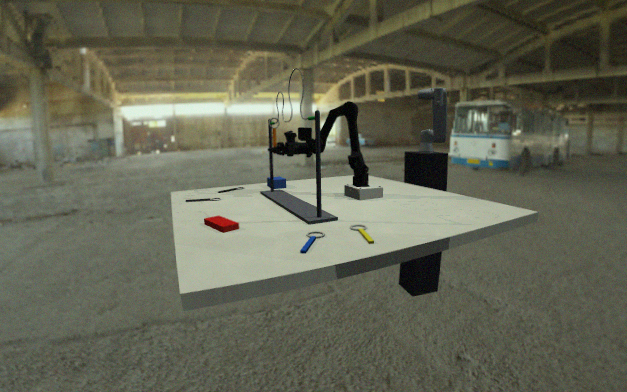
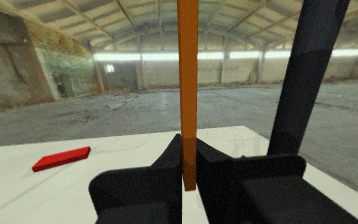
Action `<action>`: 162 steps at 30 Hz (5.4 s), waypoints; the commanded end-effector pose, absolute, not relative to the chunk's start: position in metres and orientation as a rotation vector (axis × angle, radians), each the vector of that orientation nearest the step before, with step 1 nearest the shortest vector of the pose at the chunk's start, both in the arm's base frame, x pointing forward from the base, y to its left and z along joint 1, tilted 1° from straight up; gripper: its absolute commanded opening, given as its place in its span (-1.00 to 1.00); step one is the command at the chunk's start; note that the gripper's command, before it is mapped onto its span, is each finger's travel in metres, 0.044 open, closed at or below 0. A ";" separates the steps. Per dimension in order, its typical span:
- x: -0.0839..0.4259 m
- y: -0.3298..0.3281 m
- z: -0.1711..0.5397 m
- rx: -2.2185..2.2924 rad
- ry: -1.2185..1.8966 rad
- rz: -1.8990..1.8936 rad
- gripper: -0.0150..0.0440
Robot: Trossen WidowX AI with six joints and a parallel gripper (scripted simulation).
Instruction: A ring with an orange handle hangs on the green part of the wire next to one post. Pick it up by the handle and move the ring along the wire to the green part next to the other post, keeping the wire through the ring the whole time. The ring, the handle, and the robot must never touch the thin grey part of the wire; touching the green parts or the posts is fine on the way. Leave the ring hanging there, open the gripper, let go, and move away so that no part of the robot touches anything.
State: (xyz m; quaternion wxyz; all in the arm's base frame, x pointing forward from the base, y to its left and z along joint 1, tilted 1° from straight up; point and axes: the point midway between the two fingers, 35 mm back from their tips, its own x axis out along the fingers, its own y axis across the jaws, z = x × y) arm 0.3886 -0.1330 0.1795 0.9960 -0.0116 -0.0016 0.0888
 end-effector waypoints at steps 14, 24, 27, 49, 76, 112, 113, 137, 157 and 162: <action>0.384 -0.112 0.178 0.020 0.002 0.173 -1.00; 0.380 -0.091 0.179 0.112 0.011 0.172 -1.00; 0.379 -0.085 0.180 0.145 0.014 0.171 -1.00; 0.358 -0.025 0.203 0.528 0.140 0.192 -1.00; 0.303 0.015 0.276 1.027 0.546 0.402 -1.00; 0.297 0.023 0.386 1.746 0.576 0.565 -1.00; 0.297 0.022 0.388 1.760 0.576 0.568 -1.00; 0.299 0.012 0.409 1.740 0.592 0.555 -1.00; 0.299 0.014 0.387 1.358 0.614 0.463 -1.00; 0.299 0.013 0.380 1.252 0.617 0.435 -1.00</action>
